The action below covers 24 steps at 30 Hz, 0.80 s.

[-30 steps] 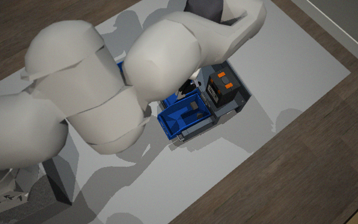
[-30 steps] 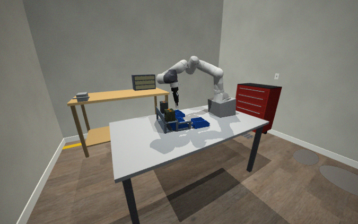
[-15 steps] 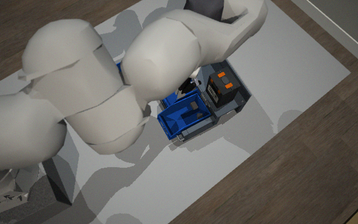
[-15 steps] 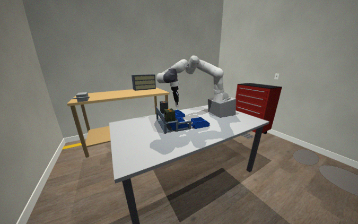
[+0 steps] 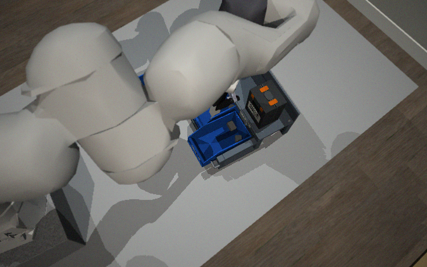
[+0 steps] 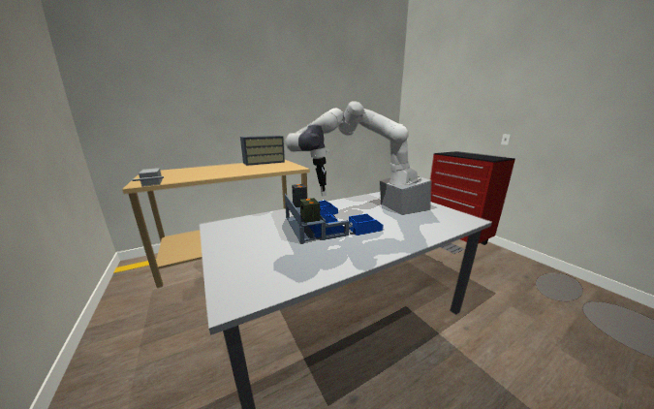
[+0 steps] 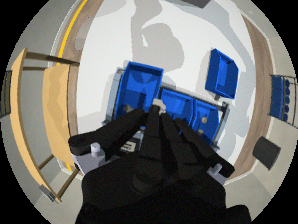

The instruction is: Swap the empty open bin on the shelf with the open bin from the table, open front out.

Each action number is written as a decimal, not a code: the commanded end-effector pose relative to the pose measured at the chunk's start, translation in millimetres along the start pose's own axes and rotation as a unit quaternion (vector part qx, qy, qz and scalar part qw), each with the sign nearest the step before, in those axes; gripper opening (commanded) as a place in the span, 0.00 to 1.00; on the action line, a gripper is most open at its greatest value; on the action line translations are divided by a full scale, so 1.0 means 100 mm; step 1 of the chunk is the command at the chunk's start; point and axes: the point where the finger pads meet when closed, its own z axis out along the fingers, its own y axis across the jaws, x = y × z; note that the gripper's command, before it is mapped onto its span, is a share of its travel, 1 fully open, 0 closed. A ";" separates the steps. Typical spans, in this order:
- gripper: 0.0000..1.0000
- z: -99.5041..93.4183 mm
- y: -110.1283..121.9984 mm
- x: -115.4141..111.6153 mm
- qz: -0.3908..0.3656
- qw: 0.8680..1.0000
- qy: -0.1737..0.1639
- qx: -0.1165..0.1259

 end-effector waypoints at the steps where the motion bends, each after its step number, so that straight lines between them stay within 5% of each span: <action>1: 0.00 -0.02 0.00 0.01 0.001 1.000 0.001 0.000; 16: 0.00 -0.01 -0.01 0.02 -0.003 1.000 0.001 0.000; 20: 0.00 0.02 -0.09 0.10 -0.084 0.996 -0.008 0.001; 24: 0.00 0.10 -0.26 0.35 -0.204 0.979 -0.017 0.008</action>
